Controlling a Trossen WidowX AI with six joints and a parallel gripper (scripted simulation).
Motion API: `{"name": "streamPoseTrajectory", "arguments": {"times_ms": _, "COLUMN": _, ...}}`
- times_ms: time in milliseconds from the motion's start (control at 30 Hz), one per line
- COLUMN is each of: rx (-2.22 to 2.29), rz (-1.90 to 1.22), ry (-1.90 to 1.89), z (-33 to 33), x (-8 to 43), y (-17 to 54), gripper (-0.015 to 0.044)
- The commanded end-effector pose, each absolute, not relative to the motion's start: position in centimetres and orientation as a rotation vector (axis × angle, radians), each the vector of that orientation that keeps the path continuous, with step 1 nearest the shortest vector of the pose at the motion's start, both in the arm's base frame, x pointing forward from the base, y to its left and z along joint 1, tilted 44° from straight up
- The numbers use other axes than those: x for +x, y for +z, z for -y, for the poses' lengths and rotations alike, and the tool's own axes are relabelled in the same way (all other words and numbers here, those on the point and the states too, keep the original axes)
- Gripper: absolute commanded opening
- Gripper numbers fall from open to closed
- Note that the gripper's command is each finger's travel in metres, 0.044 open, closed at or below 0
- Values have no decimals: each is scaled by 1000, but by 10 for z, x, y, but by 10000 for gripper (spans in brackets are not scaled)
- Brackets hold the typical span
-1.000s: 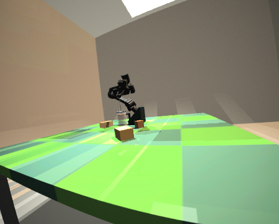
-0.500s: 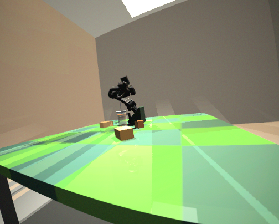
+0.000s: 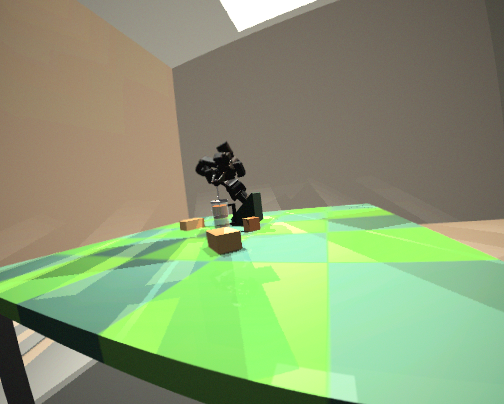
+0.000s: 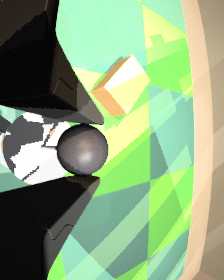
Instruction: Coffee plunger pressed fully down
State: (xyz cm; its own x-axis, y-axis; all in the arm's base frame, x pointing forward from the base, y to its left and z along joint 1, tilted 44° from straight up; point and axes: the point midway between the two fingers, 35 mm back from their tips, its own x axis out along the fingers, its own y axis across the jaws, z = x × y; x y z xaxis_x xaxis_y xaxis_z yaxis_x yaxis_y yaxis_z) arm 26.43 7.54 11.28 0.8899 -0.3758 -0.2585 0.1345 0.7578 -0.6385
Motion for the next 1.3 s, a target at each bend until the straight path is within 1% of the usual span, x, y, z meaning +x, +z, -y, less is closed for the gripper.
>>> {"name": "streamPoseTrajectory", "arguments": {"times_ms": 0, "rx": -694, "rz": -426, "ry": -284, "z": -64, "x": 262, "y": 94, "gripper": 114}}
{"name": "streamPoseTrajectory", "arguments": {"times_ms": 567, "rx": -705, "rz": -405, "ry": -286, "z": -44, "x": 271, "y": 79, "gripper": 114}}
{"name": "streamPoseTrajectory", "arguments": {"times_ms": 1267, "rx": -704, "rz": -404, "ry": -288, "z": -46, "x": 278, "y": 80, "gripper": 114}}
